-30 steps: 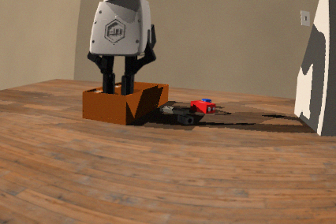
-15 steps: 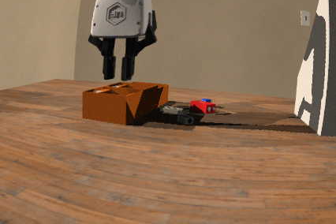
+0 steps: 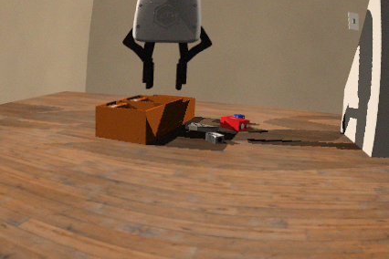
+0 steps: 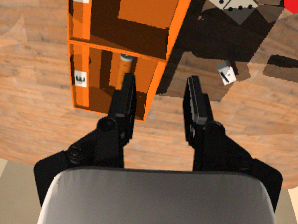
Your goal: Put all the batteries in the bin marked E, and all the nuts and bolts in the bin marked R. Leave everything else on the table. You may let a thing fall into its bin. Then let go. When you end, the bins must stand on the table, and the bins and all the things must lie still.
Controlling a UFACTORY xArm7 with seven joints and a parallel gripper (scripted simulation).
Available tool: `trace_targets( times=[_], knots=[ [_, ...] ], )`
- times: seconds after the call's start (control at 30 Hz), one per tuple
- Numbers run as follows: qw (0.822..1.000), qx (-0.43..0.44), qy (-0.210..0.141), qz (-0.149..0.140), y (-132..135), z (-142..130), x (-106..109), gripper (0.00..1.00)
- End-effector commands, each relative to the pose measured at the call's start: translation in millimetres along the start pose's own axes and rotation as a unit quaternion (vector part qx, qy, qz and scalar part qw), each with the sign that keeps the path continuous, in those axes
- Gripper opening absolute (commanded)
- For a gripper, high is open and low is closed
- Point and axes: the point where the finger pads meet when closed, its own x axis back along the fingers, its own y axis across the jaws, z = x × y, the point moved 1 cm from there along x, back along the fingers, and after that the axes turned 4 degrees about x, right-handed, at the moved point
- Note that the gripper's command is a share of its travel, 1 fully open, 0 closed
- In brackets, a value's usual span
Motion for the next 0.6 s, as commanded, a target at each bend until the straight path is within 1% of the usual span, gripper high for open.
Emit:
trace_targets(
  times=[0.0,0.17,0.33,0.4,0.43,0.5,0.57],
  knots=[
    [0.997,0.078,-0.003,0.005,31,20,5,0.42],
    [0.988,0.154,-0.001,0.003,68,40,7,0.42],
    [0.974,0.228,0.002,0.0,104,61,8,0.42],
    [0.974,0.228,0.002,0.0,104,61,8,0.42],
    [0.963,0.27,0.001,0.001,111,65,9,0.42],
    [0.957,0.289,0.001,0.001,125,74,9,0.42],
    [0.948,0.317,-0.001,0.004,130,77,9,0.42]
  ],
)
